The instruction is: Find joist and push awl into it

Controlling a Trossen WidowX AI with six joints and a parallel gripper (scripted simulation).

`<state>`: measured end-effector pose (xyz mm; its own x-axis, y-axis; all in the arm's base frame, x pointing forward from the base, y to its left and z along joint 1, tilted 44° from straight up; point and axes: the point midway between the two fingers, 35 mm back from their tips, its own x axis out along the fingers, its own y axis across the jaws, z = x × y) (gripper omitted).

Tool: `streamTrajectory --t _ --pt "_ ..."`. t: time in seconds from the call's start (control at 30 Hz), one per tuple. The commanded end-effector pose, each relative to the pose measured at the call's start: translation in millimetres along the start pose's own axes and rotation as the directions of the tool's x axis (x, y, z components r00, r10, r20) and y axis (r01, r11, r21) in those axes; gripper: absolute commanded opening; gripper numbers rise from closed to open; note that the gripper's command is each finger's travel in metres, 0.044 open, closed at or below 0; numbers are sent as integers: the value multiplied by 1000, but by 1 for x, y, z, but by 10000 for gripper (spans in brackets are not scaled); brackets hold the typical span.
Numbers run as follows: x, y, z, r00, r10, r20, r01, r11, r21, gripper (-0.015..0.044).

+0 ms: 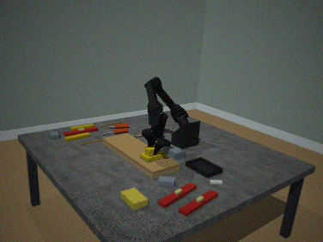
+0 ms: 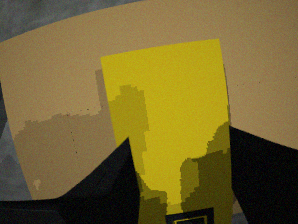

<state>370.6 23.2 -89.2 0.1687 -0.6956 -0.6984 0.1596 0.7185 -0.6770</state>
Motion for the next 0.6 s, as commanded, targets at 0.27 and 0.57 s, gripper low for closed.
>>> streamTrajectory --t 0.27,0.57 --pt "1 -18 0 1000 -9 1 9 1000 -2 0" --pt "1 -30 0 1000 -9 1 9 1000 -3 0"
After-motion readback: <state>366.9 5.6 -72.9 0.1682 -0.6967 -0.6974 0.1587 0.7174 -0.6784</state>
